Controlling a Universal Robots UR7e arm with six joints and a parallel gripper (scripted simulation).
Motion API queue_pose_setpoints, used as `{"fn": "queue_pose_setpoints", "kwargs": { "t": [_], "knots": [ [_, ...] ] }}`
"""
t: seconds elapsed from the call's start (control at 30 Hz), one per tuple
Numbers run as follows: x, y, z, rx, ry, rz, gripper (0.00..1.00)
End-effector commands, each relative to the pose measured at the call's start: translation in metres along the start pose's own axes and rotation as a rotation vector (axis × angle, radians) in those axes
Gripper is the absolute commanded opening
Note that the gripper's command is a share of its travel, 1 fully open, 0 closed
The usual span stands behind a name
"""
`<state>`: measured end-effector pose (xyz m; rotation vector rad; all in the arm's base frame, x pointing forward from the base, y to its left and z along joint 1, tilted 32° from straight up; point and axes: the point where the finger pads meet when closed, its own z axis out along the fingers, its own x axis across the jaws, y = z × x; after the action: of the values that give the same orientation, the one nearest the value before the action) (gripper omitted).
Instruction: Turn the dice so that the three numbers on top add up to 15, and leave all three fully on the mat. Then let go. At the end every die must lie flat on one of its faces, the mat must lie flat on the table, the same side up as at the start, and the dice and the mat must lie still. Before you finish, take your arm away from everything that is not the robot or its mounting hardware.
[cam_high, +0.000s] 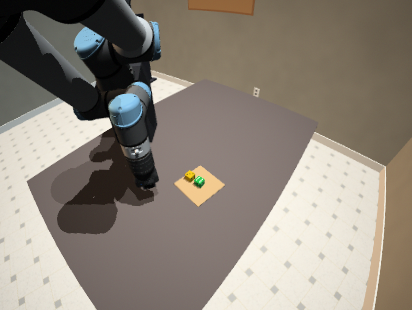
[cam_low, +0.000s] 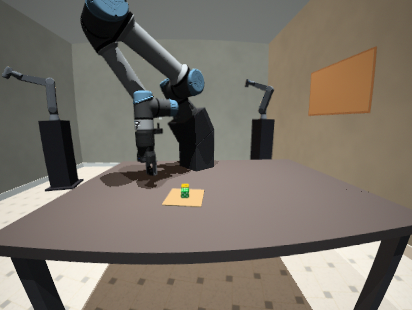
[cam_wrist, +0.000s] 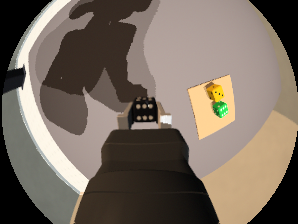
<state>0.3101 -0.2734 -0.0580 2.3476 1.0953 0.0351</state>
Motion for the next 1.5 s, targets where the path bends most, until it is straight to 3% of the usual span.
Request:
{"fn": "queue_pose_setpoints", "kwargs": {
  "t": [0.0, 0.47, 1.2, 1.47],
  "knots": [
    [0.0, 0.001, -0.018, 0.001, 0.0, 0.0, 0.57],
    [0.0, 0.001, -0.037, 0.001, 0.0, 0.0, 0.57],
    [0.003, 0.003, -0.037, 0.003, 0.002, -0.012, 0.57],
    [0.034, 0.016, -0.03, 0.015, 0.009, -0.108, 0.57]
  ]
}}
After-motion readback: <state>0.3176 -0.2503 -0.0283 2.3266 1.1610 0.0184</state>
